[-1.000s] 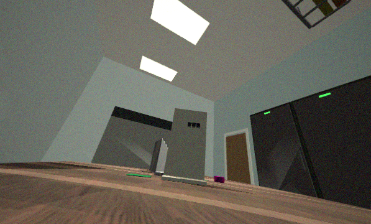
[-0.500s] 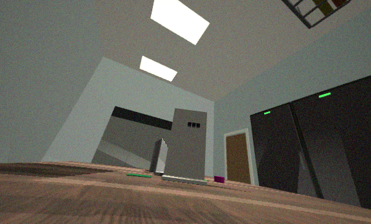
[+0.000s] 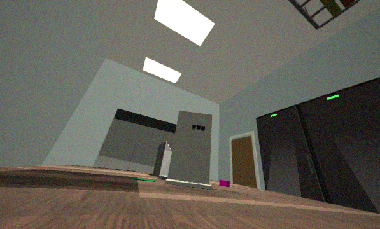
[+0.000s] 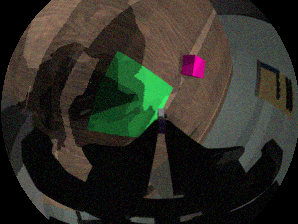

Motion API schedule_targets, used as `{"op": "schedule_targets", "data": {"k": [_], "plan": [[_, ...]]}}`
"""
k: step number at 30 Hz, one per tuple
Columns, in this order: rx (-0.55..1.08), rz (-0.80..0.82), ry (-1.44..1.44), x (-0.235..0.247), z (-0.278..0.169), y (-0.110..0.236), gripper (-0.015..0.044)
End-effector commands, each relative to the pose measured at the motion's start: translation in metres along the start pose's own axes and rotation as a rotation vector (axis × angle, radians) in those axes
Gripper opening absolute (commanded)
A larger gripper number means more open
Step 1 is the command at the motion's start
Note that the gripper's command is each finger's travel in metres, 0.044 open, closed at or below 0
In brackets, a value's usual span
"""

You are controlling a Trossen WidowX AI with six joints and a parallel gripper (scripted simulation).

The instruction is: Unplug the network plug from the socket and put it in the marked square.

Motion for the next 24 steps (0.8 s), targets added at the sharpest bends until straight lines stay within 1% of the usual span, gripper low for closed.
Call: {"op": "schedule_targets", "data": {"k": [1,24], "plan": [[0.003,0.006,-0.009,0.0031,-0.0001,-0.0019,0.0000],[0.003,0.006,-0.009,0.0098,0.0020,-0.0113,0.0000]]}}
Point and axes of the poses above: the point midway between the two fingers, 35 mm back from their tips, its own y axis back along the fingers, its own x axis across the jaws, z = x × y, the point moved 5 cm from there along y, back along the fingers, and after that the axes turned 15 degrees about y, right-handed, at the moved point
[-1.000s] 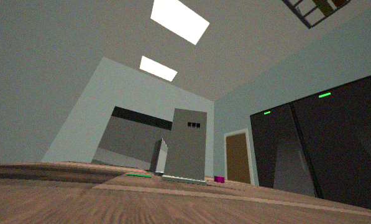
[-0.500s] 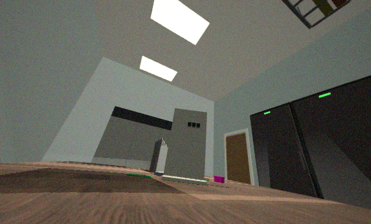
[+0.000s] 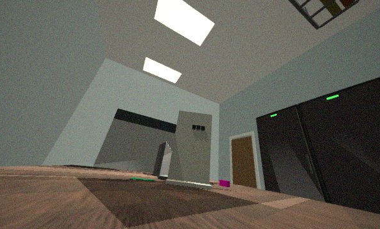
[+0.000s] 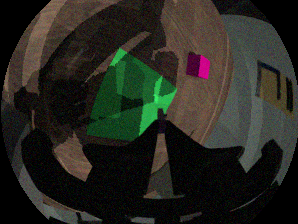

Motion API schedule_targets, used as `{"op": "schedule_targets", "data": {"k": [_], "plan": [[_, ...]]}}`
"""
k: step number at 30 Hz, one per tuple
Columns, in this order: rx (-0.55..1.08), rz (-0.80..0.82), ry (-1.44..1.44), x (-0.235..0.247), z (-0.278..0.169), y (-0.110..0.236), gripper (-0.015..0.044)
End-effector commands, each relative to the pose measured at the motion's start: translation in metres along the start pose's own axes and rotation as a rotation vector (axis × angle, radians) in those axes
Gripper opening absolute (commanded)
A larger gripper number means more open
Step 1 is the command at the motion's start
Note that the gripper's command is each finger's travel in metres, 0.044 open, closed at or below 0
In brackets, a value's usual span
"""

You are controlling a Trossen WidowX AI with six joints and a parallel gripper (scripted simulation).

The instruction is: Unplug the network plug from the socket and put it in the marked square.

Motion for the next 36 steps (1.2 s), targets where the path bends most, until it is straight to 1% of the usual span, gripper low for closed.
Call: {"op": "schedule_targets", "data": {"k": [1,36], "plan": [[0.003,0.005,-0.009,0.003,0.000,-0.002,0.0000],[0.000,-0.001,-0.012,0.013,0.006,-0.013,0.0000]]}}
Point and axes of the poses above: the point midway between the two fingers, 35 mm back from their tips, its own y axis back along the fingers, its own x axis across the jaws, z = x × y, the point moved 5 cm from there along y, back along the fingers, and after that the axes turned 15 degrees about y, right-handed, at the moved point
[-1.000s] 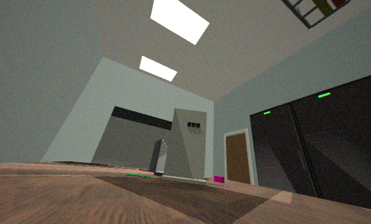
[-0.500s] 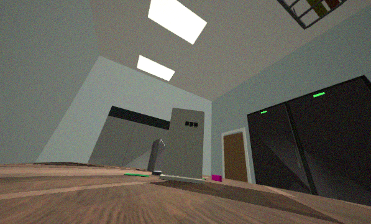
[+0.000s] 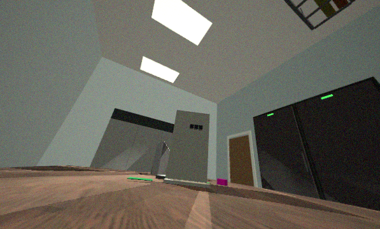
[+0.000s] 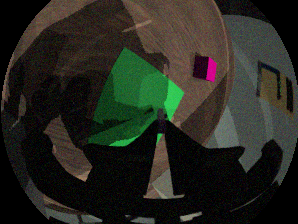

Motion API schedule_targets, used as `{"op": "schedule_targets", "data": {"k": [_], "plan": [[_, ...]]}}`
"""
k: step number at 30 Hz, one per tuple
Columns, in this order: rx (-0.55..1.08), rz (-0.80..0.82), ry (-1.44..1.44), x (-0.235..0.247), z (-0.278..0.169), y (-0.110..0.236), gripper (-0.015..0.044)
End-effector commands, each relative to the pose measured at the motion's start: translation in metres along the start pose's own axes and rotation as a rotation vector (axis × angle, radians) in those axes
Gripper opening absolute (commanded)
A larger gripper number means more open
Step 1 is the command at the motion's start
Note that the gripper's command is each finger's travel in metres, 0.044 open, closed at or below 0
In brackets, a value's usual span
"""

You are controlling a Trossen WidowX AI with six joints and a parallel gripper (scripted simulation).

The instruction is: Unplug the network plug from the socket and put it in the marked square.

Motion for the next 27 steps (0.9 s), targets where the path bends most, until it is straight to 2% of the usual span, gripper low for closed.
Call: {"op": "schedule_targets", "data": {"k": [1,27], "plan": [[0.003,0.005,-0.009,0.0031,0.0007,-0.0010,0.0000],[0.000,0.000,-0.011,0.0067,0.0058,-0.0088,0.0000]]}}
Point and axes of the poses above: the point midway between the two fingers, 35 mm back from their tips, its own y axis back along the fingers, its own x axis across the jaws, z = x × y, the point moved 5 cm from there along y, back along the fingers, and after that the axes turned 15 degrees about y, right-handed, at the moved point
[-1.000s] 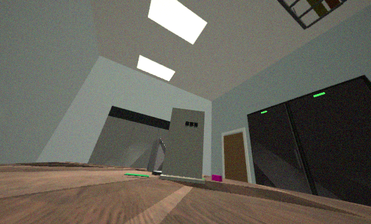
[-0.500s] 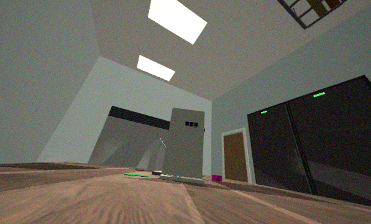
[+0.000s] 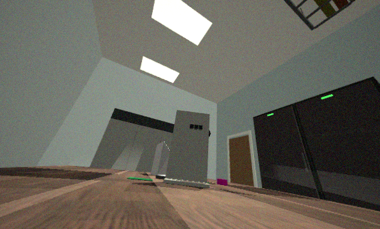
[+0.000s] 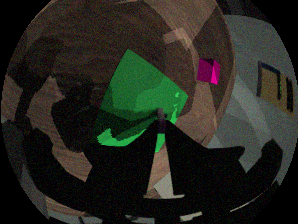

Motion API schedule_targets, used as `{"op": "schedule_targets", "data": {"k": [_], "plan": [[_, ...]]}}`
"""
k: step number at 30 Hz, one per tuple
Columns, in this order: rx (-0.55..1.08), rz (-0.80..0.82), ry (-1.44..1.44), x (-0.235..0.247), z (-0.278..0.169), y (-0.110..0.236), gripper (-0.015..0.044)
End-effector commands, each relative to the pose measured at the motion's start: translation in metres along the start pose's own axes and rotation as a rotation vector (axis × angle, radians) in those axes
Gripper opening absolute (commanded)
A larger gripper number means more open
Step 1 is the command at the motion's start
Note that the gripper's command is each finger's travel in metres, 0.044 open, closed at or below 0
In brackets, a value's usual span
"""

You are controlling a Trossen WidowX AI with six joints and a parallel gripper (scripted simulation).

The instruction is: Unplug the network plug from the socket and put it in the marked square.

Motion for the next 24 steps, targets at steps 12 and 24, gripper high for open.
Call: {"op": "schedule_targets", "data": {"k": [12,24], "plan": [[0.000,0.000,0.000,0.0000,0.0000,0.0000,0.0156],[0.000,0.004,0.000,-0.0005,-0.0009,0.0028,0.0156]]}}
Point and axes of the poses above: the point midway between the two fingers, 35 mm back from their tips, its own y axis back along the fingers, its own x axis across the jaws, z = x × y, the point moved 5 cm from there along y, back along the fingers, and after that the axes turned 15 degrees about y, right-handed, at the moved point
